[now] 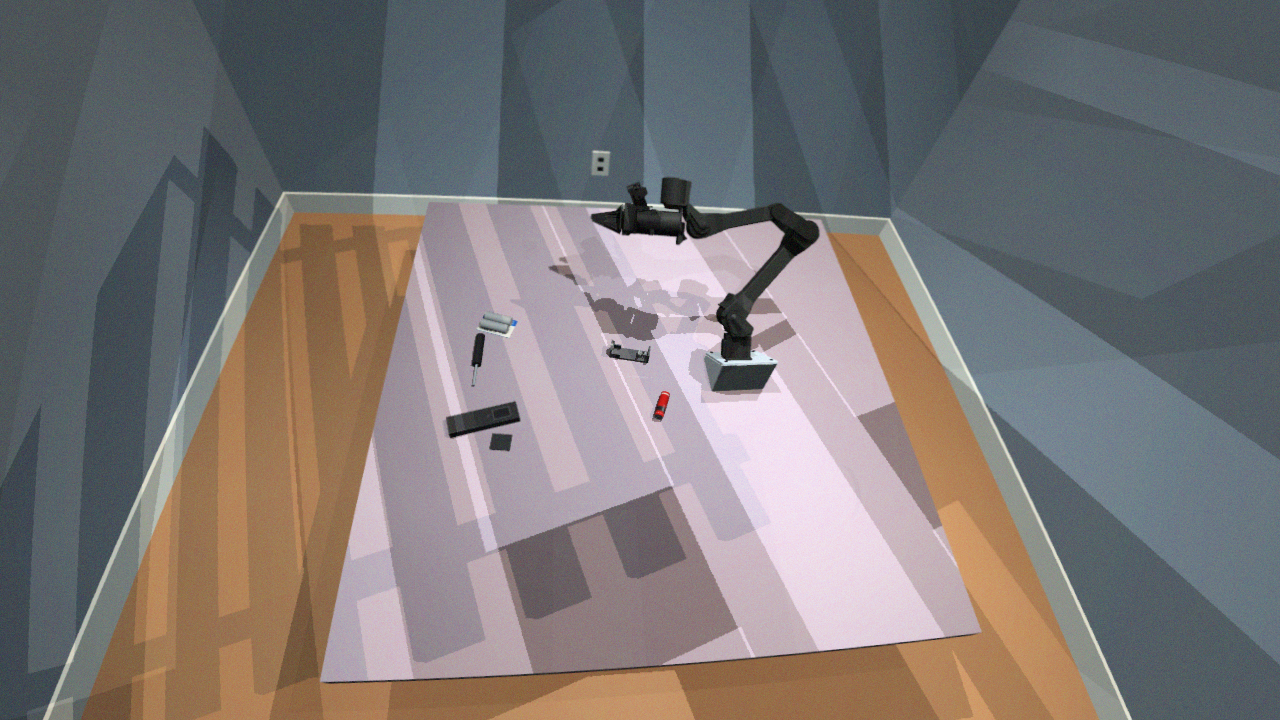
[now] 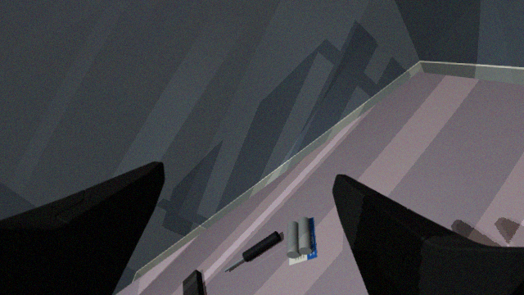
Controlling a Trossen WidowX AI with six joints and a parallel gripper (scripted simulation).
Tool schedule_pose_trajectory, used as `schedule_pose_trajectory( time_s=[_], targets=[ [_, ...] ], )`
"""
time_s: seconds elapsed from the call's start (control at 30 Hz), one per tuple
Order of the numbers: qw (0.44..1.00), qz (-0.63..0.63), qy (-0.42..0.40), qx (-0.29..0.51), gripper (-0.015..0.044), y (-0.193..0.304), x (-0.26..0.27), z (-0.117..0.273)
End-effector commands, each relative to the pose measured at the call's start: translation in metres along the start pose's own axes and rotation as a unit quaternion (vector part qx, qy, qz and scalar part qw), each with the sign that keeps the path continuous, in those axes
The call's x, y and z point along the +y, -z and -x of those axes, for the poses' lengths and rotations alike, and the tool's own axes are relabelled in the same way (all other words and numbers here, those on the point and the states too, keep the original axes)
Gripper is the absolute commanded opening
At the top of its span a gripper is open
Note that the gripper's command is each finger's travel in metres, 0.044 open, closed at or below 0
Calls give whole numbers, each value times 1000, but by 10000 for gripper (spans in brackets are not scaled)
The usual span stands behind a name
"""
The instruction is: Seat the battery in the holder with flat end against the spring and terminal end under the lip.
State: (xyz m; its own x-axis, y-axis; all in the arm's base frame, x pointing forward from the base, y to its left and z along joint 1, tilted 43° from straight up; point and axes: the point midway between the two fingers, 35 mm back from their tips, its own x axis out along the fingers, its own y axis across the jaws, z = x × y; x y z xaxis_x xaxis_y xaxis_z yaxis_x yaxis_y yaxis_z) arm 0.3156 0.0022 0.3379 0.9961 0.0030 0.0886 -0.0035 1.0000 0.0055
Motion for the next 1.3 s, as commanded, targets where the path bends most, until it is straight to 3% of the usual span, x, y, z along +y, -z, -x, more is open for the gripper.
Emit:
schedule_pose_trajectory(
  time_s=[0.0,0.17,0.3,0.43,0.67,0.97,1.27],
  targets=[
    [1000,-3,0,4,374,2,1,-1],
    [989,-89,1,122,242,63,20,-19],
    [947,-210,34,243,237,128,46,-25],
    [868,-326,119,355,237,198,73,-13],
    [764,-401,263,432,237,269,97,21],
    [651,-417,480,414,237,338,106,85],
    [609,-380,653,243,237,374,91,154]
  ],
)
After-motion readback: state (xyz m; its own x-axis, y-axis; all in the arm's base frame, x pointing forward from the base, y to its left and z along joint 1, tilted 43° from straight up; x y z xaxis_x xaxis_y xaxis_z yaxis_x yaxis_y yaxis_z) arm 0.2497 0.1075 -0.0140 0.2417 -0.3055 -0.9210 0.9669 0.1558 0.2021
